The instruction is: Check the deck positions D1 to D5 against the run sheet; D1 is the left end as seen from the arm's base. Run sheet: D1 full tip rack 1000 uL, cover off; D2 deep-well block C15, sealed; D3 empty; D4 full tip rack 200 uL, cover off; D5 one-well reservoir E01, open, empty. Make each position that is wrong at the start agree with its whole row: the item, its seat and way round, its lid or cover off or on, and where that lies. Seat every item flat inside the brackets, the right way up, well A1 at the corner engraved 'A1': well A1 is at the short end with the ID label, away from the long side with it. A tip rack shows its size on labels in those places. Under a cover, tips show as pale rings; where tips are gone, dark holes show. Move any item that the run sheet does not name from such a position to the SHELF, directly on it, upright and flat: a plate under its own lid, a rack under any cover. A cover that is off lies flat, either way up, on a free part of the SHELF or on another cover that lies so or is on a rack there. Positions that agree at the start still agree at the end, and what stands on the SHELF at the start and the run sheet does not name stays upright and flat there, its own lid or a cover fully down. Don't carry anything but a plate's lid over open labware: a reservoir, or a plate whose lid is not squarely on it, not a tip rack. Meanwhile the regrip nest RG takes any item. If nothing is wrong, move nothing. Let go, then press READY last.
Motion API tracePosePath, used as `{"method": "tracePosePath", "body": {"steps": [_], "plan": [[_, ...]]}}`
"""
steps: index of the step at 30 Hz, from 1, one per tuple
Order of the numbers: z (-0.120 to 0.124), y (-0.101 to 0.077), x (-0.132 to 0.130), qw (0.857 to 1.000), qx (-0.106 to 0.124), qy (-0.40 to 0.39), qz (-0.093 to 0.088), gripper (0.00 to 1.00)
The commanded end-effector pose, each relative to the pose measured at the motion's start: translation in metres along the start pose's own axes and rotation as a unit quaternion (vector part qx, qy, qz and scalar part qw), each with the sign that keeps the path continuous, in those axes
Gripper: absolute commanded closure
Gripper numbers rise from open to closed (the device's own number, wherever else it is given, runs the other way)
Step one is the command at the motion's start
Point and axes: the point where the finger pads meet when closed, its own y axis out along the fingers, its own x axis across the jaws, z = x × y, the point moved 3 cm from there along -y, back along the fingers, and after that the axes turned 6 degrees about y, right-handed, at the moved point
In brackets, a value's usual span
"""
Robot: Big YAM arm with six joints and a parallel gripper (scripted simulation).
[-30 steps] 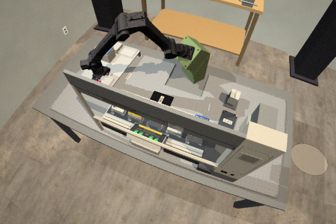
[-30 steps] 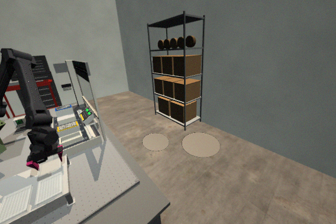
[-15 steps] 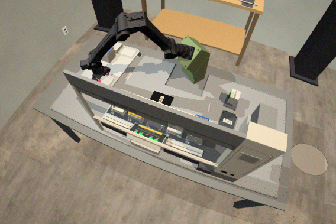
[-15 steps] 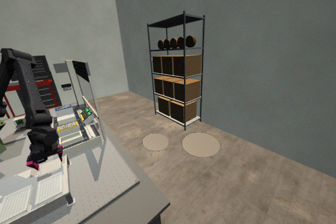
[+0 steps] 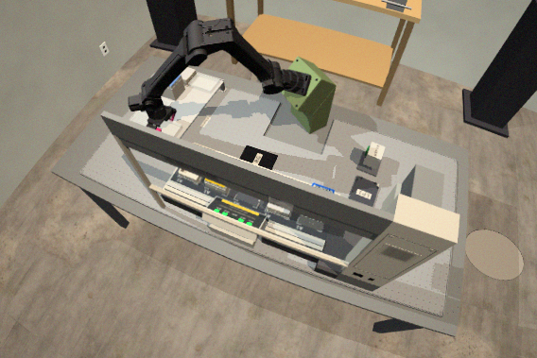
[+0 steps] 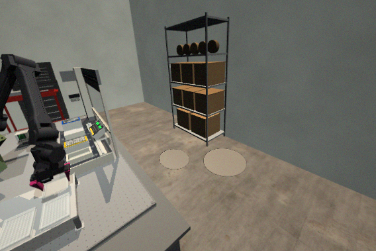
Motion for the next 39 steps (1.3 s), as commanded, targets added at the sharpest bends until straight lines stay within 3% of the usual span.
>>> {"method": "tracePosePath", "body": {"steps": [1,39], "plan": [[-0.0056,0.0016,0.0131,1.000,-0.001,0.001,-0.006,1.00],[-0.0076,0.0081,0.0145,1.000,-0.006,-0.002,-0.010,1.00]]}}
